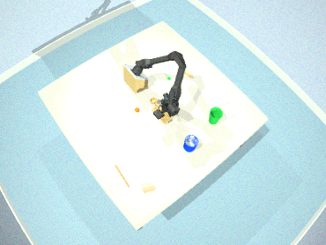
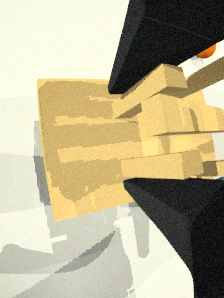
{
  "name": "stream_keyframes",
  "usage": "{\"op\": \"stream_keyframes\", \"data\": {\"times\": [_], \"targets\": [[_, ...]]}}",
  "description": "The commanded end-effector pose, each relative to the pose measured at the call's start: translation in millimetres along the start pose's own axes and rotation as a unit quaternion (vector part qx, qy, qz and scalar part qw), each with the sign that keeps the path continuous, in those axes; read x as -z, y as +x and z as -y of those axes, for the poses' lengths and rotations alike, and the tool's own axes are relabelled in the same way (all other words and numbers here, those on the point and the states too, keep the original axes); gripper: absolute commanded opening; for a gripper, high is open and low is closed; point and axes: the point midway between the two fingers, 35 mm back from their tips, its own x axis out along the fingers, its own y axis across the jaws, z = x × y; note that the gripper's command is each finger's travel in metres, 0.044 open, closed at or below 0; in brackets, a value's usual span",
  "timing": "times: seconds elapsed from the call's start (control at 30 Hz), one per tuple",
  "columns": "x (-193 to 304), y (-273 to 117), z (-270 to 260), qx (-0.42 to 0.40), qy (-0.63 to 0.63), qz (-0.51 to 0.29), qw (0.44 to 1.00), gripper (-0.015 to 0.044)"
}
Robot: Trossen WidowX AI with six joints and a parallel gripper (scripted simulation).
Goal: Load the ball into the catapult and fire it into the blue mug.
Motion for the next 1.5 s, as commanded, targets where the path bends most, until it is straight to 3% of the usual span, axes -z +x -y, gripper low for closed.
{"op": "stream_keyframes", "data": {"times": [0.0, 0.57, 1.03, 1.13, 1.3, 1.47], "targets": [[1, 7, 2, -0.002, 0.006, 0.001, 1.000, 0.0000], [1, 20, 0, -0.002, 0.002, 0.000, 1.000, 0.0000], [1, 20, 0, -0.002, 0.002, 0.000, 1.000, 0.0368], [-2, -3, 2, 0.001, 0.002, 0.000, 1.000, 0.0440], [1, -77, 2, 0.001, 0.003, -0.001, 1.000, 0.0440], [1, -80, 2, 0.000, 0.003, -0.001, 1.000, 0.0440]]}}
